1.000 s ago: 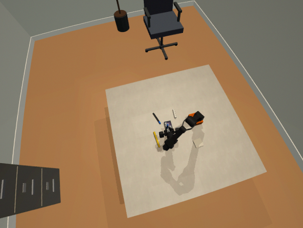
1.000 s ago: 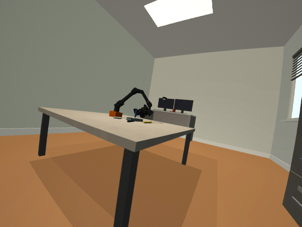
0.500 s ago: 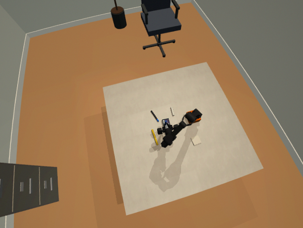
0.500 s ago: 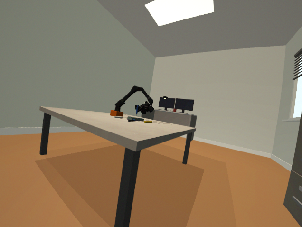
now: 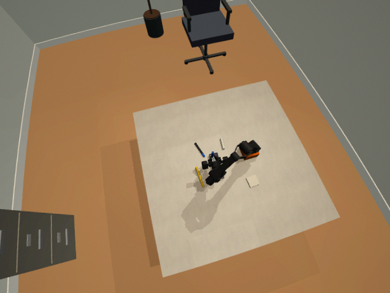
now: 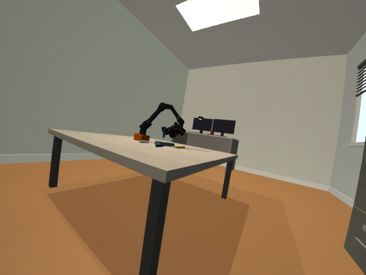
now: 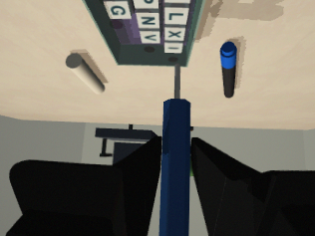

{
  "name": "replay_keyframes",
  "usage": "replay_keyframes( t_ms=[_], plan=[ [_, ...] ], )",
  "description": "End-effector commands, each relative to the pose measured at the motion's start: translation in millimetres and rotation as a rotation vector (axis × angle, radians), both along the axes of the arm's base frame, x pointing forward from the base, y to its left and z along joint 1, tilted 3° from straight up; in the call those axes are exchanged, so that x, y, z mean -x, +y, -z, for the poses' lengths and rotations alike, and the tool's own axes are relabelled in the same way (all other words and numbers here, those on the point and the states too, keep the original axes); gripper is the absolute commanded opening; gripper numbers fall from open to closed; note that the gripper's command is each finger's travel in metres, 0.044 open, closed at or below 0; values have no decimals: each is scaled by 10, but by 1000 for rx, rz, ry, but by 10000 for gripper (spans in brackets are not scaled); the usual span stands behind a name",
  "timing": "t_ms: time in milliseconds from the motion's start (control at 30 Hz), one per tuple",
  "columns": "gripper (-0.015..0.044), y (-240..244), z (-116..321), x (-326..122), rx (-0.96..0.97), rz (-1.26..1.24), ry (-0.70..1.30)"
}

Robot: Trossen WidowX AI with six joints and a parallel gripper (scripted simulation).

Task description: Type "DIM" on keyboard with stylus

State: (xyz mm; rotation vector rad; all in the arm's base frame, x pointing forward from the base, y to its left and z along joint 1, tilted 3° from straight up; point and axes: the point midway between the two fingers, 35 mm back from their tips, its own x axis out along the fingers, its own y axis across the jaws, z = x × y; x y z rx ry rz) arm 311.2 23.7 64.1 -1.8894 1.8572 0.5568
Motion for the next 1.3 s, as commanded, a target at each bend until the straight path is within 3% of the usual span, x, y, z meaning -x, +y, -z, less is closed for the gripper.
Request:
replay_keyframes(
  t_ms=[0,933,1033,1267],
  plan=[
    [0,-205,-39,-2,5,-3,-10],
    [0,-273,159,5,8,-2,-10],
    [79,-280,161,12,8,-2,-10],
    [81,-279,179,12,8,-2,-10]
  ],
)
